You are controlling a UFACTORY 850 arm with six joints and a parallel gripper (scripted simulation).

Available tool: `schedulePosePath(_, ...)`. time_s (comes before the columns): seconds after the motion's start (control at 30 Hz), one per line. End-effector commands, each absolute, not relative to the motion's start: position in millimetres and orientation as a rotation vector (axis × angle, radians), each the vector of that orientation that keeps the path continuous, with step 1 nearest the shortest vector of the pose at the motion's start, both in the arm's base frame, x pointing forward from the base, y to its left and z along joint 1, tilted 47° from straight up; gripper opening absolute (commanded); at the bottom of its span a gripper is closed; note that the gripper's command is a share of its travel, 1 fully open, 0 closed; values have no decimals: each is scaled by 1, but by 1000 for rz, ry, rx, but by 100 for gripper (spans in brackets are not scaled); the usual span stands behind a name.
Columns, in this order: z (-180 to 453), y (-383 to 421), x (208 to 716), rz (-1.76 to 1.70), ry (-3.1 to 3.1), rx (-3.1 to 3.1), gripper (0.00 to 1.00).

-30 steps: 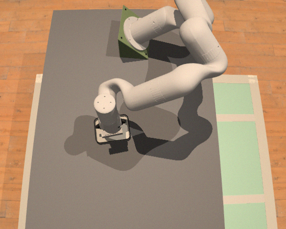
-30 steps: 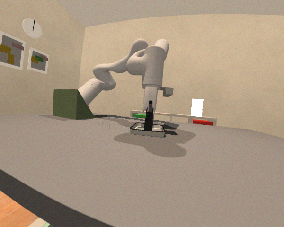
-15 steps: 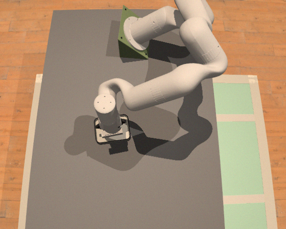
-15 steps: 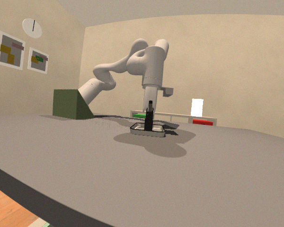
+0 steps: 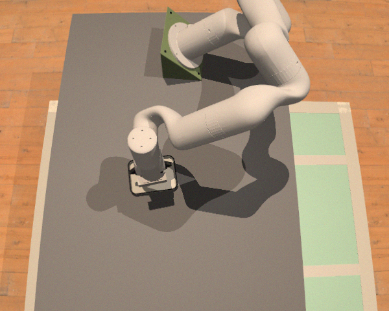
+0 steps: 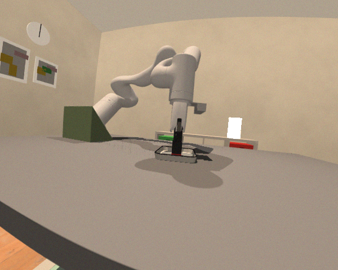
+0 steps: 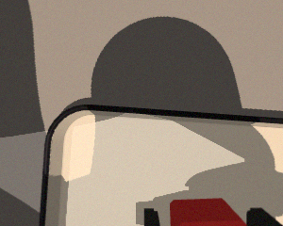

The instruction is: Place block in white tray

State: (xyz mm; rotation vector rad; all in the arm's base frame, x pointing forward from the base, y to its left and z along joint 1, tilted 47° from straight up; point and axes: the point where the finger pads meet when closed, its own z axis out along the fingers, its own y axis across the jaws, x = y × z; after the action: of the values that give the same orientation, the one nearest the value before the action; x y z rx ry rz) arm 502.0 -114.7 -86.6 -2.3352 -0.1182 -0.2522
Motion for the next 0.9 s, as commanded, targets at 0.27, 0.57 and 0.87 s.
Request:
schedulePosePath(0.27,-70,-132,499,-254,-118,-2336,55)
schedulePosePath(0.57,-52,-151,495,-254,-118,-2336,55)
schedulePosePath(0.87,-47,-157,494,-254,-118,-2336,55)
